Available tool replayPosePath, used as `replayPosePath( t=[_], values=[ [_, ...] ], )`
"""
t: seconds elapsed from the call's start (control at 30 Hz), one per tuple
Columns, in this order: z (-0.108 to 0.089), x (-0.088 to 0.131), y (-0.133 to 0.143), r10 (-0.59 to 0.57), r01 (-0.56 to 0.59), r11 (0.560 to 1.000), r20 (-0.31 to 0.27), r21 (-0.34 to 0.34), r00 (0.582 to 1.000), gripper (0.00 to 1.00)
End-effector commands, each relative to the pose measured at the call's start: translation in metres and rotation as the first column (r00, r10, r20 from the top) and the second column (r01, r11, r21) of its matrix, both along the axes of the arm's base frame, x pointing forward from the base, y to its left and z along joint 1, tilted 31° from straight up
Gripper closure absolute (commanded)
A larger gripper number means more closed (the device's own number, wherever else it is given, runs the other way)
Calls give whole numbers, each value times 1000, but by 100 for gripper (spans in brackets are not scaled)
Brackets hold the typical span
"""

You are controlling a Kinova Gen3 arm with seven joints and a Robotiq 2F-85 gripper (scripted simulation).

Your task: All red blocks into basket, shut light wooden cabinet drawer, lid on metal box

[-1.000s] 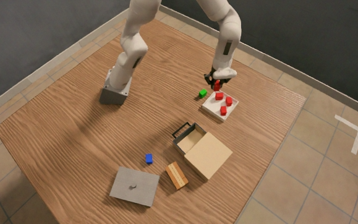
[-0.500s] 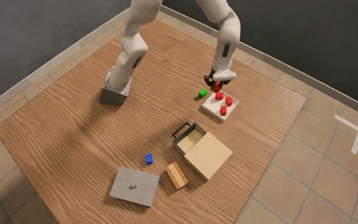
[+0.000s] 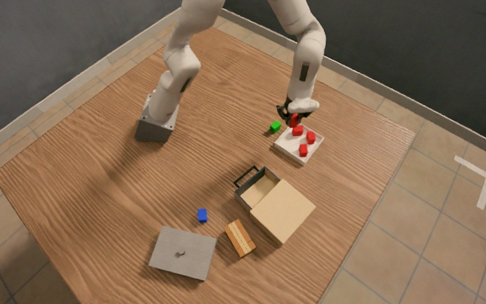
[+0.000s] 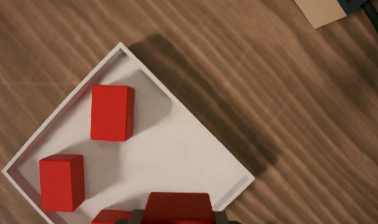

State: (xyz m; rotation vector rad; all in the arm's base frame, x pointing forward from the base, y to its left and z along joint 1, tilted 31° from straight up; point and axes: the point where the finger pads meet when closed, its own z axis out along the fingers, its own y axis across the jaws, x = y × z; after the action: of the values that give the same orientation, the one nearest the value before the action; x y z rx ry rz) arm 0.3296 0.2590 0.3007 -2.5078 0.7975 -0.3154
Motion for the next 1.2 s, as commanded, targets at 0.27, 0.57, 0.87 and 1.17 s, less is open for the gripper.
replayPosePath(
  t=[0.27, 0.57, 0.87, 1.17],
  values=[
    [-14, 3, 5, 7, -7, 1000, 0, -10, 1000, 90],
    [-27, 9, 11, 7, -7, 1000, 0, -10, 1000, 90],
    [-40, 14, 16, 6, -6, 1000, -1, -10, 1000, 90],
    [-62, 23, 26, 6, -6, 1000, -1, -9, 1000, 90]
  ],
)
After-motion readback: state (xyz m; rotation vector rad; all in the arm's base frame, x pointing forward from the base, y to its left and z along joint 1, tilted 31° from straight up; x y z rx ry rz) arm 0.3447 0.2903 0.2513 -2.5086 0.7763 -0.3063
